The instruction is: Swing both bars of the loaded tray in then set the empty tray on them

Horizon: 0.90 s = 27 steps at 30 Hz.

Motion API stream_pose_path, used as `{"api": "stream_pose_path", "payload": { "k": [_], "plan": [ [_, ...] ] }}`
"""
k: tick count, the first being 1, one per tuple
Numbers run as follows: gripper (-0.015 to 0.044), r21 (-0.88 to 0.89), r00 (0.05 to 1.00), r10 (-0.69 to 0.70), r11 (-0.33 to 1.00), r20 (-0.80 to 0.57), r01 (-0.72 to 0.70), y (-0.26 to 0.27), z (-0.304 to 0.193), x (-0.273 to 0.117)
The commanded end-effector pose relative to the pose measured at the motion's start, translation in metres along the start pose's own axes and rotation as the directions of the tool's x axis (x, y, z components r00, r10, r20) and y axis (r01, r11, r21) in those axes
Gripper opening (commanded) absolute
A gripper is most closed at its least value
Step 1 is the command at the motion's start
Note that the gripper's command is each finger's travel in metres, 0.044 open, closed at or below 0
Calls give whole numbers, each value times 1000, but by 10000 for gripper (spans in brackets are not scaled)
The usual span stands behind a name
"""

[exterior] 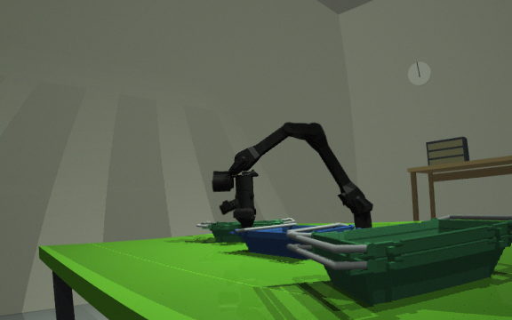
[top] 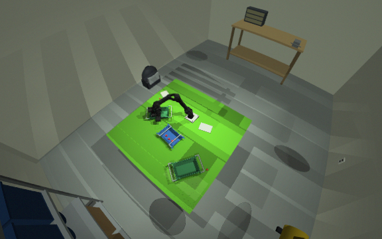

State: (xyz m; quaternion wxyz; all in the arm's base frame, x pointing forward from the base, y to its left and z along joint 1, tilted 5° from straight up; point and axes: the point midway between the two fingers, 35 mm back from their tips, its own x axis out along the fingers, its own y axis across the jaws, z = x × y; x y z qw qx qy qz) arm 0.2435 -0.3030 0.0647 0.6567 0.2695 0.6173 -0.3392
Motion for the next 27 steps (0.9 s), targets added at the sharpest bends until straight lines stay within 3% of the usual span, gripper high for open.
{"api": "stream_pose_path", "payload": {
  "k": [1,11,27],
  "plan": [
    [67,-6,1000,7,1000,0,-7,2,0,0],
    [0,-6,1000,7,1000,0,-7,2,1,-5],
    [0,-6,1000,7,1000,0,-7,1,0,-80]
  ]
}}
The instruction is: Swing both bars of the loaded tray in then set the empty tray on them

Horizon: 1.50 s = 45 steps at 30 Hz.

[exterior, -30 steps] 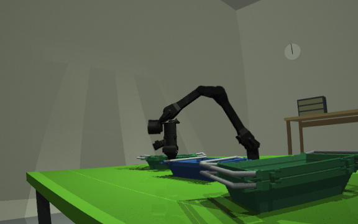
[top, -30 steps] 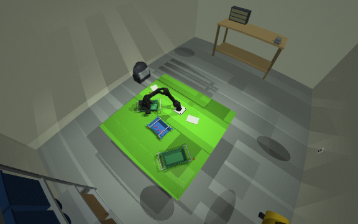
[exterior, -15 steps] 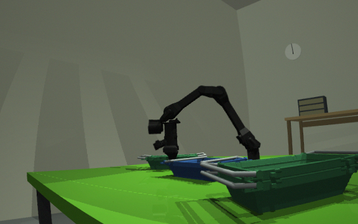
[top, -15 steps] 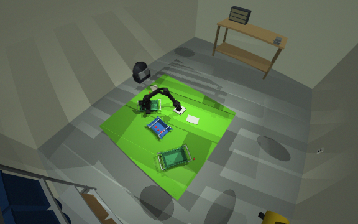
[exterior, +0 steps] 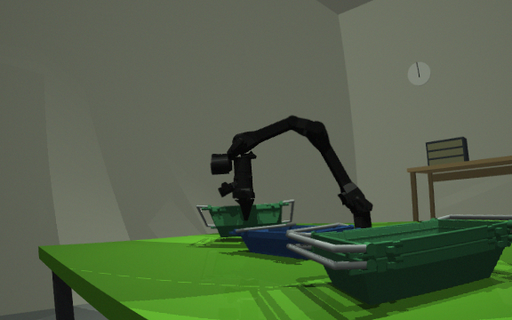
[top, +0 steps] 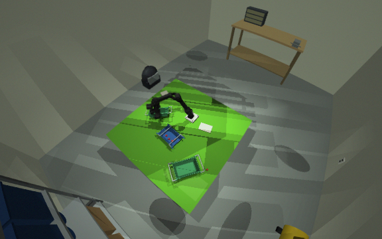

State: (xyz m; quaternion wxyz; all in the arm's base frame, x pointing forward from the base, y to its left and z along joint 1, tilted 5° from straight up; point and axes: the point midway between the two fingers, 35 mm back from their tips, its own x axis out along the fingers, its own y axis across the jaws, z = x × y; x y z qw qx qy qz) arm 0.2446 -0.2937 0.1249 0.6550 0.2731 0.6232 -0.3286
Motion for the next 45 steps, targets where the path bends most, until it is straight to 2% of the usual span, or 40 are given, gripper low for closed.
{"api": "stream_pose_path", "payload": {
  "k": [1,10,22,45],
  "plan": [
    [0,5,1000,-7,1000,18,7,-1,1,-19],
    [0,5,1000,-7,1000,19,7,-1,-3,-27],
    [0,-1,1000,-6,1000,30,6,0,-57,-112],
    [0,-1,1000,-6,1000,31,6,0,-58,-113]
  ]
}}
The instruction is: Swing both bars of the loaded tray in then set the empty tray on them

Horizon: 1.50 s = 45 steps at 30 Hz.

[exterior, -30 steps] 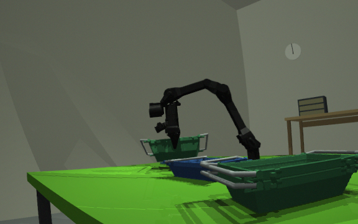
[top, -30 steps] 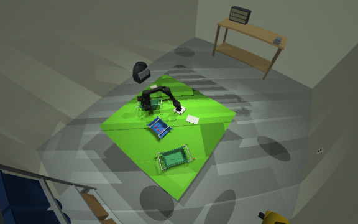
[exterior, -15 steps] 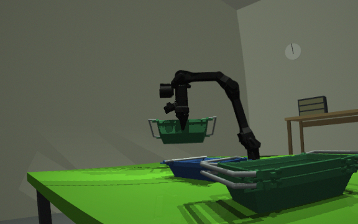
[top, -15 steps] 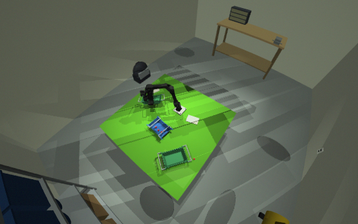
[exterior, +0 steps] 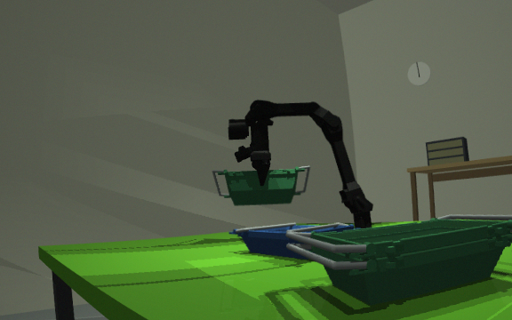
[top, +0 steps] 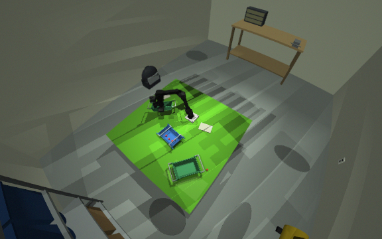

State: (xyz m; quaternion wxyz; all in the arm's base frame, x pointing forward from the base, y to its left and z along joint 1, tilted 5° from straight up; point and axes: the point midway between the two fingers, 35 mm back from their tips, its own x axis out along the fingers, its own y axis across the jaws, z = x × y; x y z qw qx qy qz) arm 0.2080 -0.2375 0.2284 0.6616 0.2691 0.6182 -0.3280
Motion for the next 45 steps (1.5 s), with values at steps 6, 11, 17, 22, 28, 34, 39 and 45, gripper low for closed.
{"api": "stream_pose_path", "payload": {
  "k": [6,11,17,22,28,34,39,45],
  "plan": [
    [0,5,1000,-9,1000,14,9,-2,0,-4],
    [0,-55,1000,-7,998,13,8,6,0,-4],
    [0,-159,1000,-4,987,12,6,20,0,-4],
    [0,-243,1000,-1,970,12,4,31,0,-4],
    [0,-343,1000,2,939,11,2,45,-2,-3],
    [0,-438,1000,5,899,10,0,58,-4,-3],
    [0,-514,1000,7,858,9,-1,69,-6,-3],
    [0,-601,1000,9,800,8,-3,83,-9,-3]
  ]
}}
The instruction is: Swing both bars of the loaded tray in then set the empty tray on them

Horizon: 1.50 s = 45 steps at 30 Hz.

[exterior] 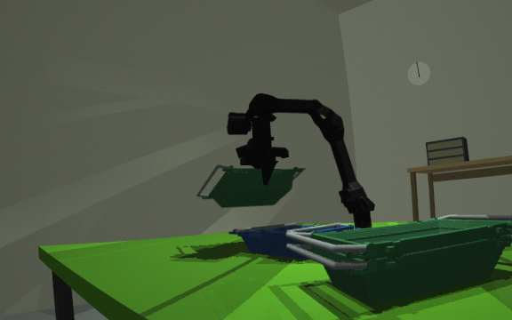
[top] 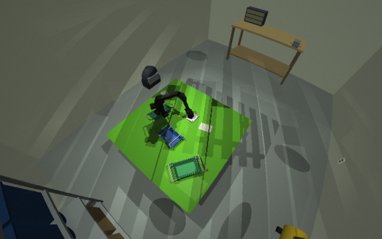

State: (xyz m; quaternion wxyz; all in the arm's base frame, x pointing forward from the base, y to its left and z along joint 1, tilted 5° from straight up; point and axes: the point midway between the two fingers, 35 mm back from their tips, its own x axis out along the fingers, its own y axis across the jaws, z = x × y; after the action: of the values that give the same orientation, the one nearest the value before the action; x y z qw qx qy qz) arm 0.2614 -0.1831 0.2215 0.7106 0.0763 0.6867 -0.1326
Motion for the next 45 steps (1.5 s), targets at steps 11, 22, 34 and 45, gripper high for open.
{"api": "stream_pose_path", "payload": {
  "k": [11,22,34,45],
  "plan": [
    [0,-256,1000,-9,967,16,13,30,10,-5],
    [0,-434,1000,-5,901,16,12,55,16,-5],
    [0,-611,1000,-1,792,16,11,82,19,-5],
    [0,-750,1000,2,661,16,11,107,21,-4]
  ]
}}
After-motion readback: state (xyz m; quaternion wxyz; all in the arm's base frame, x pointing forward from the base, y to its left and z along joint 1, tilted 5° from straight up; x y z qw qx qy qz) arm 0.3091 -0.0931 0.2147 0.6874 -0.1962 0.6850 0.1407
